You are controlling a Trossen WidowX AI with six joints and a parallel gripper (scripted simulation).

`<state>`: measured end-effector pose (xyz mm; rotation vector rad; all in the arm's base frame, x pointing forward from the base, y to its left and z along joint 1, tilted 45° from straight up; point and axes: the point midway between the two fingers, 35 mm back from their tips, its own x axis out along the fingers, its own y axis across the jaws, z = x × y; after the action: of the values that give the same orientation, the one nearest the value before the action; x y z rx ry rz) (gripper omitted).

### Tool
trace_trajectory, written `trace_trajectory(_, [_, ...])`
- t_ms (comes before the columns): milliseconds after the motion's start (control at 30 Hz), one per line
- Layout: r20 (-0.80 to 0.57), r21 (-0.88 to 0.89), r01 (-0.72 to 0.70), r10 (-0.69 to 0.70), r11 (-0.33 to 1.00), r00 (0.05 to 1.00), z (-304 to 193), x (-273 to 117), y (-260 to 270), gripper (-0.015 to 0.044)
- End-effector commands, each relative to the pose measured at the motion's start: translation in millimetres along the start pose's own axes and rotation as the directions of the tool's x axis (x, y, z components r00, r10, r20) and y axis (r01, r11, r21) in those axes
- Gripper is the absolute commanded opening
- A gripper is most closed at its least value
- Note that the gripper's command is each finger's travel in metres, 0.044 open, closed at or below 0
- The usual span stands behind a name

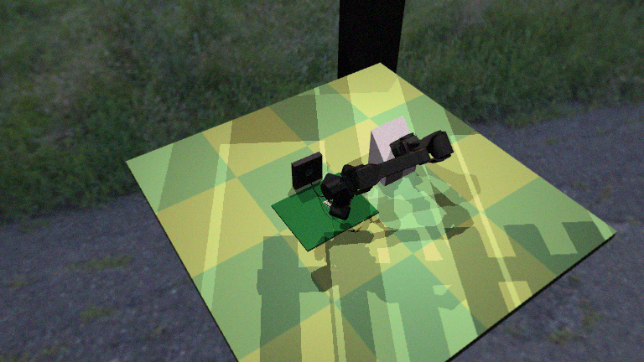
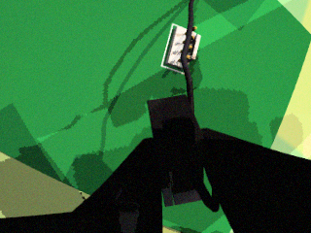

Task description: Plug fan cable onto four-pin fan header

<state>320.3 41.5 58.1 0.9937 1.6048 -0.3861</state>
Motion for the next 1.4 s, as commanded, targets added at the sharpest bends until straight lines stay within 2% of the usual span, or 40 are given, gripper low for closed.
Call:
trace_trajectory(0, [0.061, 0.01, 0.031, -0.032, 0.999, 0.998, -0.2, 2.8, -2.6, 0.0])
trace_trajectory(700, [0.323, 0.049, 0.104, -0.114, 0.993, 0.94, -1.5, 12.1, -3.4, 0.0])
trace_trajectory(1367, [0.563, 0.09, 0.067, -0.106, 0.994, 0.82, -4.2, 9.9, 1.5, 0.0])
